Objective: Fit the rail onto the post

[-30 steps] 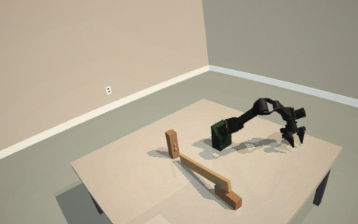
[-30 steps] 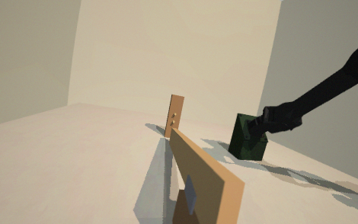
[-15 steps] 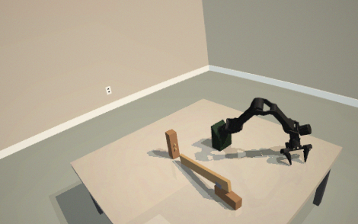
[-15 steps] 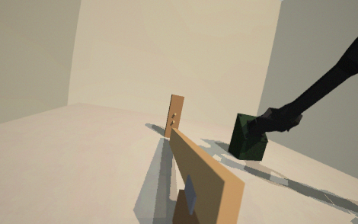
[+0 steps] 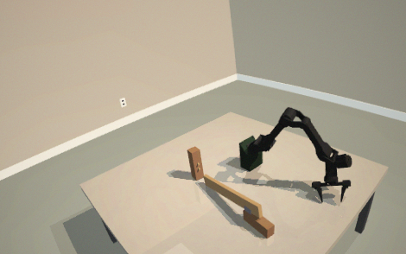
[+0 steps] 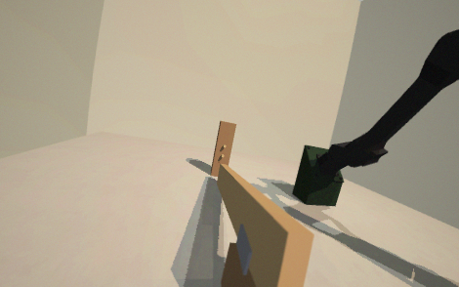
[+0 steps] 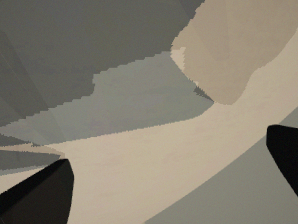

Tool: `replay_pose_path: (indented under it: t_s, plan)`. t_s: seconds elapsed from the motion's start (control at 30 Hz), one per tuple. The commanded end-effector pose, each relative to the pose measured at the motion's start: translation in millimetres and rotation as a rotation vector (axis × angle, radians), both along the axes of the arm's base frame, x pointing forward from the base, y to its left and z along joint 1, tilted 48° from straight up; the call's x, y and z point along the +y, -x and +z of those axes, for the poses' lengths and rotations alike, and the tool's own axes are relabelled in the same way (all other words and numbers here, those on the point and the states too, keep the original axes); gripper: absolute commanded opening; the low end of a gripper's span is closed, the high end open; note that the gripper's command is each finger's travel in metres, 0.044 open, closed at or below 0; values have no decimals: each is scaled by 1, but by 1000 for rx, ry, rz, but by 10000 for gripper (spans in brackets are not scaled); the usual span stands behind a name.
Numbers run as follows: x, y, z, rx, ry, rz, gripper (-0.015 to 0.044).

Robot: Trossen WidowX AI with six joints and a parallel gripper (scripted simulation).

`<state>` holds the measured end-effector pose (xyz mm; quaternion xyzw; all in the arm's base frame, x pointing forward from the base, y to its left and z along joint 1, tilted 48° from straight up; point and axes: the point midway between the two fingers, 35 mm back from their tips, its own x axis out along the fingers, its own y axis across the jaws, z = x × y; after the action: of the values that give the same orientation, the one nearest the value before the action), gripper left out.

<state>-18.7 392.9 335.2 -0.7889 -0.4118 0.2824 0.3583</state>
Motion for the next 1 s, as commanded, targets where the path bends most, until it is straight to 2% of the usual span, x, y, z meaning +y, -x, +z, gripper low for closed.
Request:
replay_pose_path:
  t_s: [0.0, 0.47, 0.83, 0.97]
  plan:
    - [1, -33, 5, 52, -35, -59, 440]
    - [-29, -182, 12, 193, -146, -333, 440]
    - [-88, -283, 12, 275, -232, -540, 440]
    - [-115, -308, 15, 325, -296, -603, 440]
